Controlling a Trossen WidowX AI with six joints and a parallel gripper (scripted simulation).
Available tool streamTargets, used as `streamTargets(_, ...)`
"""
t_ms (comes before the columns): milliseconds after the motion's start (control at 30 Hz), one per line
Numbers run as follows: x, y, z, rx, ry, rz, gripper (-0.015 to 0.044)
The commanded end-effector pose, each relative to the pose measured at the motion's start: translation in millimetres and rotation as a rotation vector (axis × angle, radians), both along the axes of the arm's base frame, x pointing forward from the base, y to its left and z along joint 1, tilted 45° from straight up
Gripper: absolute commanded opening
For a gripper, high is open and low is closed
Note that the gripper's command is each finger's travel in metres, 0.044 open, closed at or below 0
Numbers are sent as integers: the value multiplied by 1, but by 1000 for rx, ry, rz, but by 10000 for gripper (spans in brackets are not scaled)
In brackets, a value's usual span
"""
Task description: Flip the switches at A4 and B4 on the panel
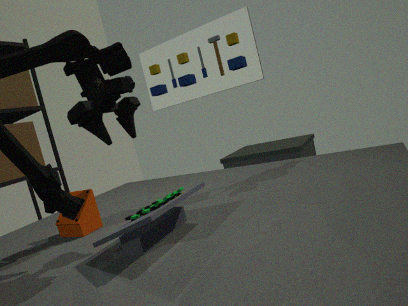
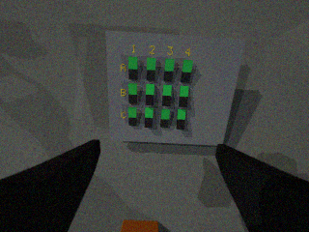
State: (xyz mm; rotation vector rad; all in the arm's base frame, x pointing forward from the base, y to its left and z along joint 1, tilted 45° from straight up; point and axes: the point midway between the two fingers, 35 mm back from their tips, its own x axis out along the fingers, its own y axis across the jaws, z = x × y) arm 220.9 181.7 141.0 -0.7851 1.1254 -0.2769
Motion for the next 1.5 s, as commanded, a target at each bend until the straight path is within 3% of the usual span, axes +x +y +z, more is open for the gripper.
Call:
streamTargets(0,2,-1,-1,1,0,0,374)
streamTargets(267,88,-61,-23,-10,-21,1,164)
streamTargets(467,96,-70,-26,-16,-24,-3,6)
streamTargets(600,111,-89,-48,-21,-9,-19,0)
streamTargets(1467,122,-103,-64,-22,-10,-19,0)
